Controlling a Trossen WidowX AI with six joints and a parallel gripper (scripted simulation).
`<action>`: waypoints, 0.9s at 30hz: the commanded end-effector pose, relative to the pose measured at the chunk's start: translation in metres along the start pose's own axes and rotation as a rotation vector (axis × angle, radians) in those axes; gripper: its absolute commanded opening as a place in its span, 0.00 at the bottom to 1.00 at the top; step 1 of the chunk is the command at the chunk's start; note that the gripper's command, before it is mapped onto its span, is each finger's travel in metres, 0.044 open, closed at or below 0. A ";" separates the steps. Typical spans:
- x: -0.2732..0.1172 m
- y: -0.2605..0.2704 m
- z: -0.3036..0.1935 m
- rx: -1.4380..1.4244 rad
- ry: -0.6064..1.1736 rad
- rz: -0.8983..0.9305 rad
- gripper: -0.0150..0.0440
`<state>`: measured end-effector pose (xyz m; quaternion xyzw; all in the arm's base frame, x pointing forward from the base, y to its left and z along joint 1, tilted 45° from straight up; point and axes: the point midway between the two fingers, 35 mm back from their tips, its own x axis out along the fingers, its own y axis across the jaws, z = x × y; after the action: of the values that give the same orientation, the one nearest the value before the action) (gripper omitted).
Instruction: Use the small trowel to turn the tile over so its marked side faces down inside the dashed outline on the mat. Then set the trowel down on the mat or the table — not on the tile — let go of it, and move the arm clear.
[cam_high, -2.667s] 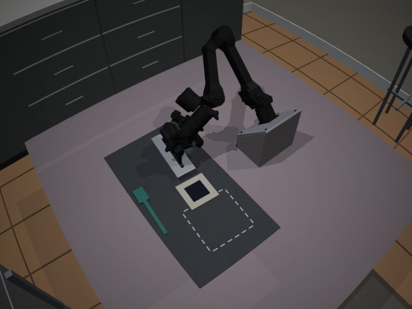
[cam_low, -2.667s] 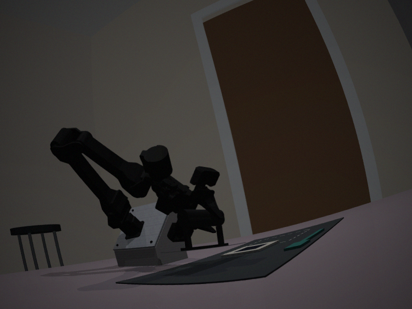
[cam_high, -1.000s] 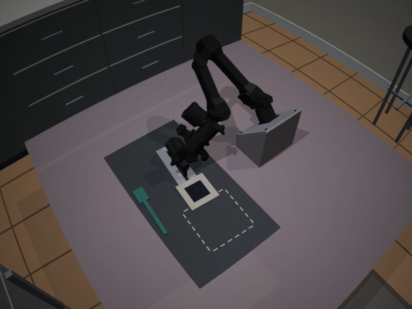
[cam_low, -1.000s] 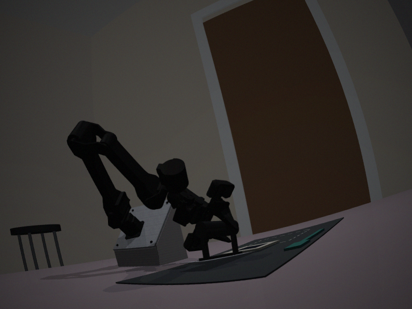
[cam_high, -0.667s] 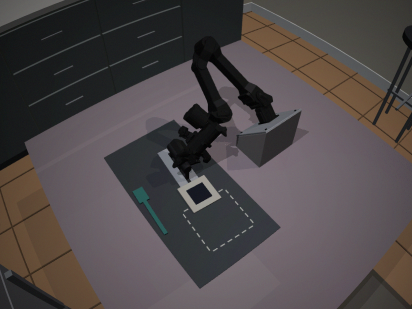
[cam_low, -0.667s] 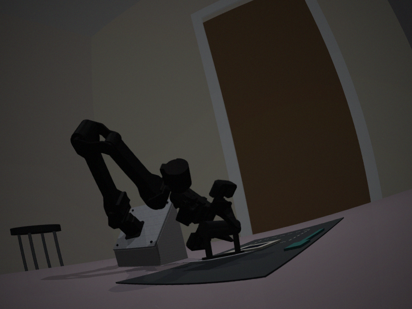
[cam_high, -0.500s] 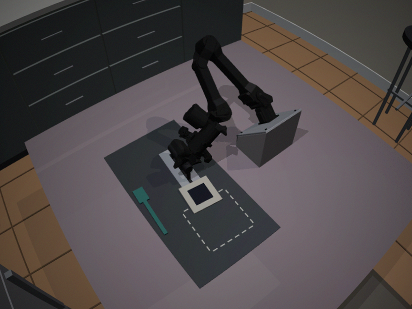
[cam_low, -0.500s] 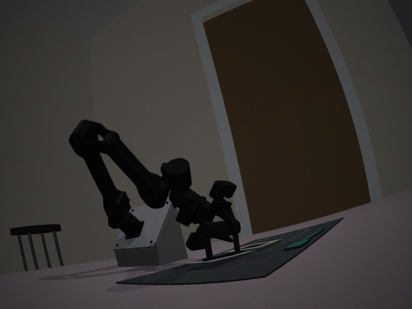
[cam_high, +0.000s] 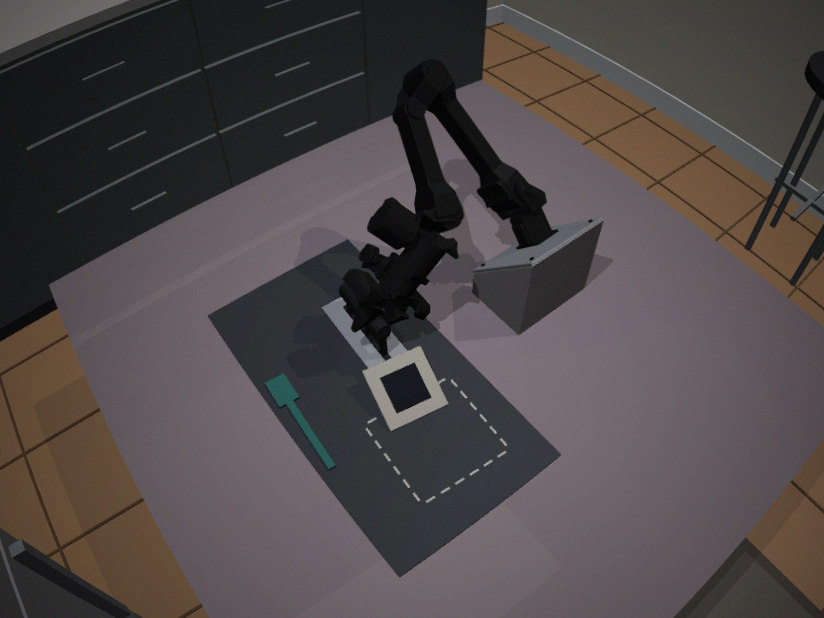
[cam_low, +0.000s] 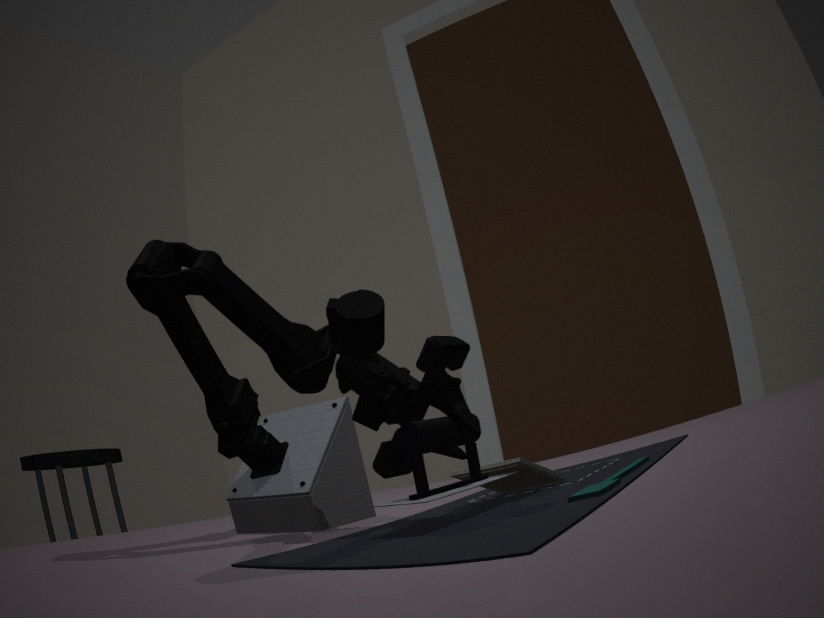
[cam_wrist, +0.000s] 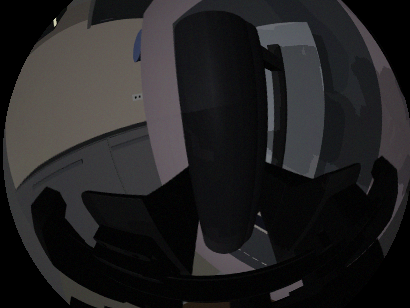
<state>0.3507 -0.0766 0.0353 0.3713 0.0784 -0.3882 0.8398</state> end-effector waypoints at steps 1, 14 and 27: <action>-0.008 0.018 -0.007 0.017 0.002 0.030 0.25; -0.020 0.031 -0.047 0.019 0.004 0.030 0.25; -0.018 0.029 -0.081 0.021 0.005 0.030 0.25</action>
<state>0.3674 -0.0059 0.0049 0.3781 0.0756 -0.3800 0.8408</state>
